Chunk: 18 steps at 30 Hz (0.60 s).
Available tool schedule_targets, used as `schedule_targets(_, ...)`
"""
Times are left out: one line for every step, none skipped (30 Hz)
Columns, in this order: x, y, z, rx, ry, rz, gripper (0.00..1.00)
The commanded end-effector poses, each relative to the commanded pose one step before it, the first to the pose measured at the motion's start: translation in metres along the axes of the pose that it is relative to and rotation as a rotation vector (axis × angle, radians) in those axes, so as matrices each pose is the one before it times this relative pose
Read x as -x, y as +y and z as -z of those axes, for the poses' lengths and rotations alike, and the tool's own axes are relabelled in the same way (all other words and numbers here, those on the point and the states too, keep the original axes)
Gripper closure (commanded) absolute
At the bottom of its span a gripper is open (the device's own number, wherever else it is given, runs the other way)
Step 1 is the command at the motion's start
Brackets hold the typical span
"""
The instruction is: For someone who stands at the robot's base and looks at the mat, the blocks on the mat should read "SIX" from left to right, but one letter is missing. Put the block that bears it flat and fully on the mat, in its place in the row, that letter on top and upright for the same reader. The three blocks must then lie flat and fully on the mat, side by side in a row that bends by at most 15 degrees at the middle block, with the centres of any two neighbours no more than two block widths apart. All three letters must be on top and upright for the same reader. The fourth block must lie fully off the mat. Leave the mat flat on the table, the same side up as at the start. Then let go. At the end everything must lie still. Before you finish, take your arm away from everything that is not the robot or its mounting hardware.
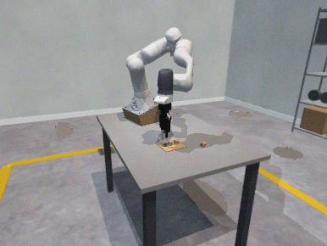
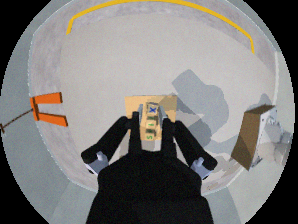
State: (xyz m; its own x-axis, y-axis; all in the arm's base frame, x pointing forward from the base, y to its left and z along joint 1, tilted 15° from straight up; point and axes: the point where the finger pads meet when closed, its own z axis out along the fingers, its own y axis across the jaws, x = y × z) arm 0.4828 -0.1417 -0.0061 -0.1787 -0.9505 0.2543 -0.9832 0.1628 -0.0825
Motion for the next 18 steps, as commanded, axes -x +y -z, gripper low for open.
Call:
schedule_targets(0.00158,0.00337,0.01168,0.01140,-0.00399,-0.00832,0.75)
schedule_targets(0.00000,0.00000,0.00000,0.00000,0.00000,0.00000,0.75)
schedule_targets(0.00000,0.00000,0.00559,0.00000,0.00000,0.00000,0.75)
schedule_targets(0.00000,0.00000,0.00555,0.00000,0.00000,0.00000,0.75)
schedule_targets(0.00000,0.00000,0.00543,0.00000,0.00000,0.00000,0.75)
schedule_targets(0.00000,0.00000,0.00521,0.00000,0.00000,0.00000,0.75)
schedule_targets(0.00000,0.00000,0.00490,0.00000,0.00000,0.00000,0.75)
schedule_targets(0.00000,0.00000,0.00453,0.00000,0.00000,0.00000,0.75)
schedule_targets(0.00000,0.00000,0.00408,0.00000,0.00000,0.00000,0.75)
schedule_targets(0.00000,-0.00001,0.00359,0.00000,0.00000,0.00001,0.75)
schedule_targets(0.00000,0.00000,0.00306,0.00000,0.00000,0.00000,0.75)
schedule_targets(0.00000,0.00001,0.00250,0.00000,0.00000,-0.00001,0.75)
schedule_targets(0.00000,-0.00001,0.00195,0.00000,0.00000,0.00001,0.75)
schedule_targets(0.00000,0.00000,0.00141,0.00000,0.00000,0.00000,0.75)
schedule_targets(0.00000,0.00000,0.00092,0.00000,0.00000,0.00000,0.75)
schedule_targets(0.00000,0.00000,0.00051,0.00000,0.00000,0.00000,0.75)
schedule_targets(0.00000,0.00000,0.00020,0.00000,0.00000,0.00000,0.75)
schedule_targets(0.00000,0.00000,0.00000,0.00000,0.00000,0.00000,0.75)
